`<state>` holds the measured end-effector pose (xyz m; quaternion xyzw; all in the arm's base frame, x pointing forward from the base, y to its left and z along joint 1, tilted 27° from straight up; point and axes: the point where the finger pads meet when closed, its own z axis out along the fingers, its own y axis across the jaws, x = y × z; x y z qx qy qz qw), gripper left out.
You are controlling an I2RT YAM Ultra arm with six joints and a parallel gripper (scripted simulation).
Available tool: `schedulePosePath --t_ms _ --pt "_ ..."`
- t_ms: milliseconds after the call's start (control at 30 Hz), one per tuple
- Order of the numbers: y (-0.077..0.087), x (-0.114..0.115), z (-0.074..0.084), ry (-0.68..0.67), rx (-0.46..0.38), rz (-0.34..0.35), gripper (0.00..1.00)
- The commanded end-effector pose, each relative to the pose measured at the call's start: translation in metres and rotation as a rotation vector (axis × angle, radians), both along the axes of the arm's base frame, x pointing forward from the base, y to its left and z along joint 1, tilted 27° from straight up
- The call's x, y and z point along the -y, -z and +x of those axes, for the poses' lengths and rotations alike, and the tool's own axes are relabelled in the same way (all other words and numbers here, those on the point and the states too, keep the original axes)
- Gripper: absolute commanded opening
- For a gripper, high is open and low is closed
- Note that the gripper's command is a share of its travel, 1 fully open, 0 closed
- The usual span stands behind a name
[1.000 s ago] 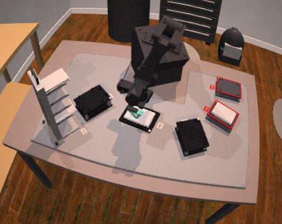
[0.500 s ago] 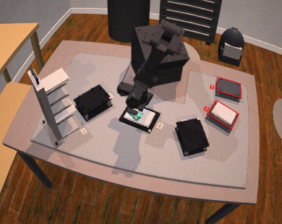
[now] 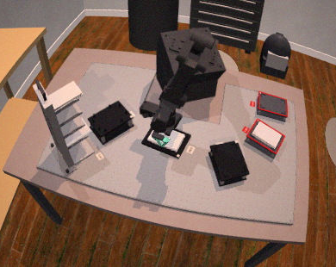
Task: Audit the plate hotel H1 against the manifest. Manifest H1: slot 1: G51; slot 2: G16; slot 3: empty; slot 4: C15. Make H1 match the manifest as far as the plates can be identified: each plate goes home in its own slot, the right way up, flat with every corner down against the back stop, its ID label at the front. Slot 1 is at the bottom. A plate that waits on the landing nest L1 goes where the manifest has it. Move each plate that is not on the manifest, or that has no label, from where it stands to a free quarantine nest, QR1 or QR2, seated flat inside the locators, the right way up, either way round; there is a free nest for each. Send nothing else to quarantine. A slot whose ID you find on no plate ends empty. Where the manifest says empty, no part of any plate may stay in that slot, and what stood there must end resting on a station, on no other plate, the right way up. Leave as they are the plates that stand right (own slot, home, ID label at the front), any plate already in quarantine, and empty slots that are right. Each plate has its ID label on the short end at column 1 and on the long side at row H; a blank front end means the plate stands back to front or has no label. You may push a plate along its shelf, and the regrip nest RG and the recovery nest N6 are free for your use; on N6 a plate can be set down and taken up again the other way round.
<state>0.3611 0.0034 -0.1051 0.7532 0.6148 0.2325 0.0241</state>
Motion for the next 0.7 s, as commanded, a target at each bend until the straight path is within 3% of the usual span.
schedulePosePath --t_ms 0,200,233,667 --pt "-0.0003 0.0032 0.0049 0.011 0.014 -0.012 1.0" --pt "0.0027 0.0024 0.0062 0.011 0.014 -0.012 1.0" --pt "0.0027 0.0024 0.0062 0.011 0.014 -0.012 0.86" --pt "0.0026 0.0024 0.0062 0.011 0.014 -0.012 0.86"
